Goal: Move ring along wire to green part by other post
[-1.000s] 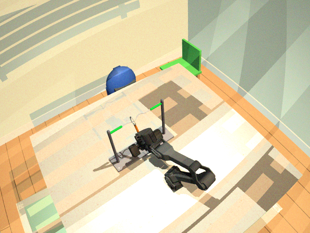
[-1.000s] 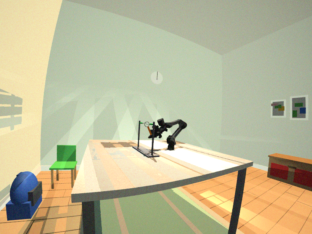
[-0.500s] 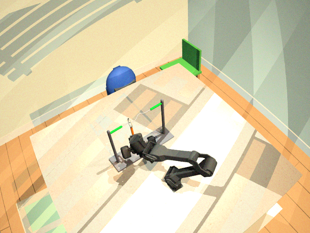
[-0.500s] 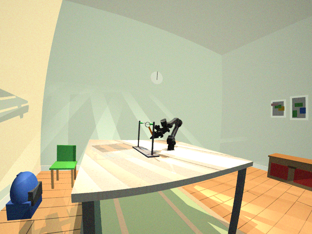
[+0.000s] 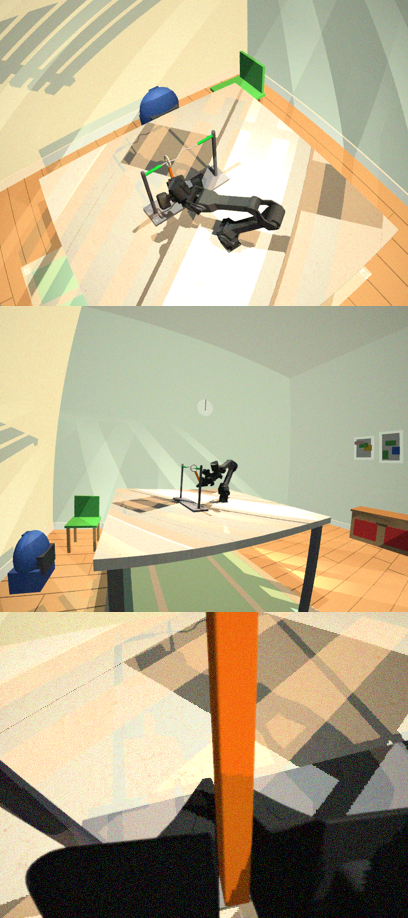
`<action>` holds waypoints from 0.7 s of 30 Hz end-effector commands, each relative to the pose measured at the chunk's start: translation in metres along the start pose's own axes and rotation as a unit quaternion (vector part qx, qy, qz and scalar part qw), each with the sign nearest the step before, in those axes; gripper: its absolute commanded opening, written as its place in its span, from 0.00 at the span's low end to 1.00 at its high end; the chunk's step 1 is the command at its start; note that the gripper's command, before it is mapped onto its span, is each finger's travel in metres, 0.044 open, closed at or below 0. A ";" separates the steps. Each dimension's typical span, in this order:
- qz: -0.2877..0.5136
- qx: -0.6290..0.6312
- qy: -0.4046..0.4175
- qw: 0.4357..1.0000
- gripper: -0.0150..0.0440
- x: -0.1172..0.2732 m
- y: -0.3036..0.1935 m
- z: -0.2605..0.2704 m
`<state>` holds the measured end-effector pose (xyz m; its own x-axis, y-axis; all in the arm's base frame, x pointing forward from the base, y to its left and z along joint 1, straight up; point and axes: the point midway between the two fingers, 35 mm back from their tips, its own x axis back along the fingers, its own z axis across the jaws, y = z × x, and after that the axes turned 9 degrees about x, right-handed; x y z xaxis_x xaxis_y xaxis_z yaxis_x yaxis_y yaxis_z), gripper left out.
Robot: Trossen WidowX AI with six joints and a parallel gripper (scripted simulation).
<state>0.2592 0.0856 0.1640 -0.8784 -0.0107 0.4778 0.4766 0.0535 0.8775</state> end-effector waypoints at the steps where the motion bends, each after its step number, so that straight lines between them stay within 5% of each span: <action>1: -0.002 0.013 0.005 1.000 0.00 0.000 0.000 0.001; 21: -0.008 0.058 0.019 0.998 0.00 0.000 0.000 0.010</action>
<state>0.2583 0.0938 0.1640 -0.8817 -0.0523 0.4689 0.4561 0.1599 0.8754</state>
